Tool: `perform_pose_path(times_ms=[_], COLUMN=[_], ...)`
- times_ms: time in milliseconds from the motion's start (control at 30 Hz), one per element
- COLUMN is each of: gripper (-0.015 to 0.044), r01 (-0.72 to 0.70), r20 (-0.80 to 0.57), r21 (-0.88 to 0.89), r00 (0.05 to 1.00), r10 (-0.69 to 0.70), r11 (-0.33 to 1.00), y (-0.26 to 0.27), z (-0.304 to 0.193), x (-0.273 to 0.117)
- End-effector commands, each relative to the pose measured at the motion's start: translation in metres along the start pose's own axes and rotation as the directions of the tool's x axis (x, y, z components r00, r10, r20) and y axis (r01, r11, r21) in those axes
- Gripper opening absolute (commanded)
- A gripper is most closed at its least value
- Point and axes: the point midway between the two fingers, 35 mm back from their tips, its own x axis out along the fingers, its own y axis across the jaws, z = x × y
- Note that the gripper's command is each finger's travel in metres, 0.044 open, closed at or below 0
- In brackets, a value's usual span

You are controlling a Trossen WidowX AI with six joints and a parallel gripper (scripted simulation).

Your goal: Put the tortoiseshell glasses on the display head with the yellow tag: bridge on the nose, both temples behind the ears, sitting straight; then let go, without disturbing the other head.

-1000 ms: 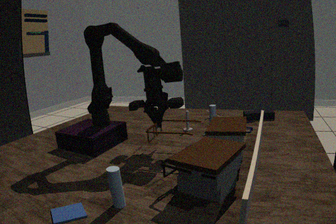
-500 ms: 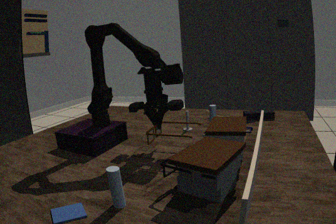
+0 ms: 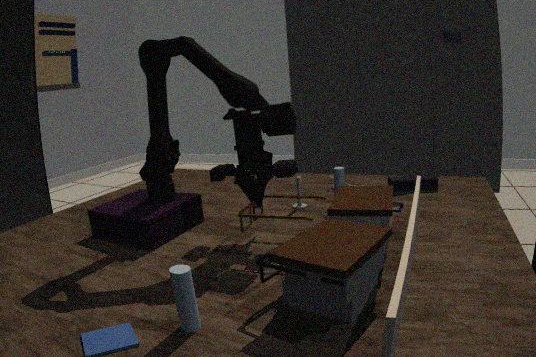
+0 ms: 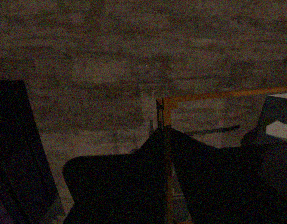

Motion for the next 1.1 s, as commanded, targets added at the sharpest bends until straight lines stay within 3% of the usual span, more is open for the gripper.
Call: perform_pose_path(times_ms=[0, 1067], gripper=[0.0, 0.0], r01=[0.018, 0.004], r20=[-0.005, -0.005], r21=[0.004, 0.004], r00=[1.0, 1.0], r10=[-0.018, -0.004], r11=[1.0, 1.0], y=[-0.009, -0.041], z=[-0.001, -0.001], x=[-0.002, 0.0])
